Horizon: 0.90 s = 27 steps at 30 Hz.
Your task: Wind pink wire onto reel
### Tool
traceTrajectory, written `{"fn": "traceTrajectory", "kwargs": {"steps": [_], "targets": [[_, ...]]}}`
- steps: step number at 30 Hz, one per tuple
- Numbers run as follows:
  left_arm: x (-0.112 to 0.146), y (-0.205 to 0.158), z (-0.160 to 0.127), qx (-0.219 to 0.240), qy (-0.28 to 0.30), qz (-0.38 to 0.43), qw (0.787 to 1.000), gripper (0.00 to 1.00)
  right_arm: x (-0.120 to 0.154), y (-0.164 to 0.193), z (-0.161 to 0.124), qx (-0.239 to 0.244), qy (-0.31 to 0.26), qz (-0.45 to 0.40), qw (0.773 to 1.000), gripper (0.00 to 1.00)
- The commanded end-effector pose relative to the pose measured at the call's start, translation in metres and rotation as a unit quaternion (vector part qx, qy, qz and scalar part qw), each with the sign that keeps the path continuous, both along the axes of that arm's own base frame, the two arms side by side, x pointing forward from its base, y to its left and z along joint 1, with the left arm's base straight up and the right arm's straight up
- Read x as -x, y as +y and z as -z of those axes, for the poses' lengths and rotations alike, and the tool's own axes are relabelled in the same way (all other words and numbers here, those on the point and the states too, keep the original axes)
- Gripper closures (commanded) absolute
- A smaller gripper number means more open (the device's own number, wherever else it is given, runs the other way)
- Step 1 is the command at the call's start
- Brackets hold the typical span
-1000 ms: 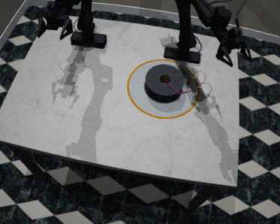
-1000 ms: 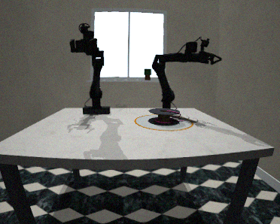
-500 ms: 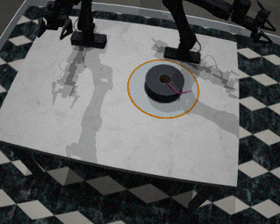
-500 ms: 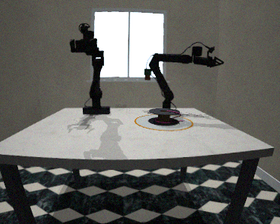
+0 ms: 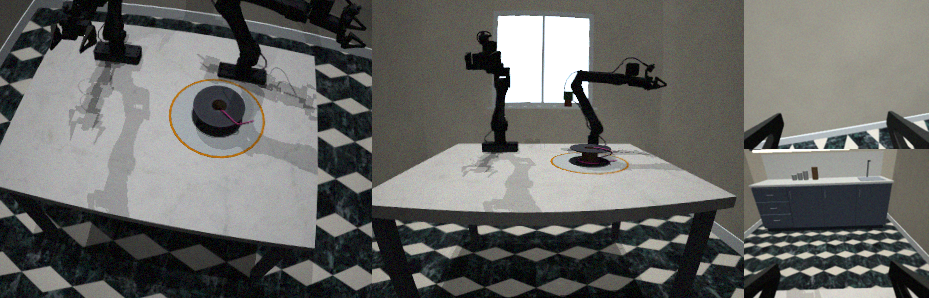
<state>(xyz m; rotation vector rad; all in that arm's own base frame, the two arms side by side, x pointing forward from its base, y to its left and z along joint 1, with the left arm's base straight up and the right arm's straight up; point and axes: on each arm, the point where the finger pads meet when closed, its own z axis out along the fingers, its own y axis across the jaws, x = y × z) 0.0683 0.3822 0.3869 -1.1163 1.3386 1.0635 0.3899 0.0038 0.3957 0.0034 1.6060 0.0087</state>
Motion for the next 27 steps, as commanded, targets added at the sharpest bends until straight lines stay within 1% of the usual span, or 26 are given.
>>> {"fn": "traceTrajectory", "kwargs": {"steps": [1, 7, 12, 16, 20, 22, 27], "targets": [[0.002, -0.006, -0.020, -0.028, -0.010, 0.003, 1.000, 0.00, 0.009, -0.003, -0.011, 0.004, -0.016, 0.002, 1.000, 0.00], [0.002, -0.006, -0.020, -0.028, -0.010, 0.003, 1.000, 0.00, 0.012, -0.007, -0.007, 0.004, -0.006, 0.002, 1.000, 0.00], [0.002, -0.006, -0.020, -0.028, -0.010, 0.003, 1.000, 0.00, 0.024, -0.018, 0.007, 0.004, 0.026, 0.001, 1.000, 0.00], [0.002, -0.006, -0.020, -0.028, -0.010, 0.003, 1.000, 0.00, 0.037, -0.032, 0.028, 0.004, 0.070, 0.001, 0.998, 0.00], [0.002, -0.006, -0.020, -0.028, -0.010, 0.003, 1.000, 0.00, 0.055, -0.050, 0.054, 0.004, 0.130, 0.001, 0.992, 0.00], [0.002, -0.006, -0.020, -0.028, -0.010, 0.003, 1.000, 0.00, 0.055, -0.050, 0.054, 0.004, 0.130, 0.001, 0.992, 0.00], [0.002, -0.006, -0.020, -0.028, -0.010, 0.003, 1.000, 0.00, 0.082, -0.076, 0.083, 0.005, 0.222, 0.000, 0.975, 0.00]]}}
